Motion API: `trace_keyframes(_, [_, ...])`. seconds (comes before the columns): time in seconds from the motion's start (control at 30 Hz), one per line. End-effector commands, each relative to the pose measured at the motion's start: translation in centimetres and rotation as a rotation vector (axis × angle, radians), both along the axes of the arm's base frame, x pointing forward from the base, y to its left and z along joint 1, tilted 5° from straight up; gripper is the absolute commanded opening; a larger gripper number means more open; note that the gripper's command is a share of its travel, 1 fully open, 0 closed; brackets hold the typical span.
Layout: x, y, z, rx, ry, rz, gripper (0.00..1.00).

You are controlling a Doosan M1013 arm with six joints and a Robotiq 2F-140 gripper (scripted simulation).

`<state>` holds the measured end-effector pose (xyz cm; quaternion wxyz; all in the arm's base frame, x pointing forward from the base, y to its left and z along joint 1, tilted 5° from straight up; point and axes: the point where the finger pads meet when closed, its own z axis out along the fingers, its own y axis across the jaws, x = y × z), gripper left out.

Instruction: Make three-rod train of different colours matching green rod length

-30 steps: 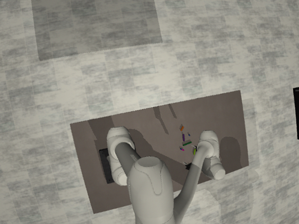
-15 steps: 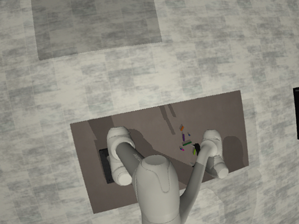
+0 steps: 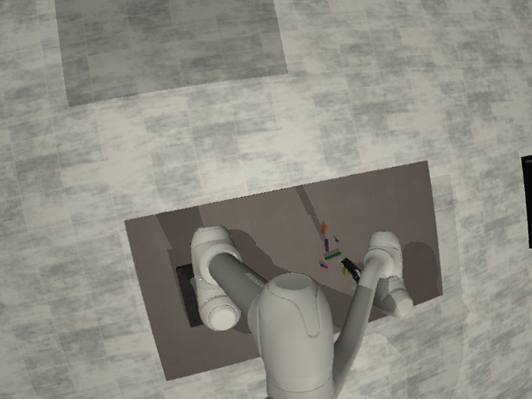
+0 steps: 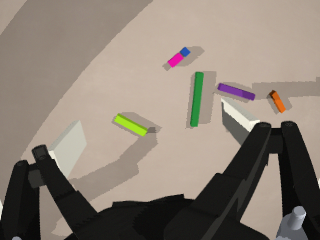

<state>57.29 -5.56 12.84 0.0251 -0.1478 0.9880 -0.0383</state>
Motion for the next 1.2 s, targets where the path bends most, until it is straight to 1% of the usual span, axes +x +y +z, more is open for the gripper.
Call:
trace_keyframes(0.0, [0.9,-0.8,-0.2,-0.001,0.013,0.167,1.00])
trace_keyframes(0.07, [1.3,-1.0,-0.2,-0.005,0.018,0.244,1.00])
trace_keyframes(0.13, [1.3,-1.0,-0.2,-0.005,0.018,0.244,1.00])
trace_keyframes(0.17, [1.8,-1.2,-0.3,-0.011,0.024,0.337,1.00])
trace_keyframes(0.6, [4.4,-2.4,-0.8,-0.041,0.055,0.828,1.00])
trace_keyframes(0.87, [4.7,-2.6,-0.9,-0.045,0.059,0.893,1.00])
trace_keyframes(0.9, [4.7,-2.6,-0.9,-0.045,0.059,0.893,0.15])
trace_keyframes(1.17, [4.7,-2.6,-0.9,-0.045,0.059,0.893,0.15])
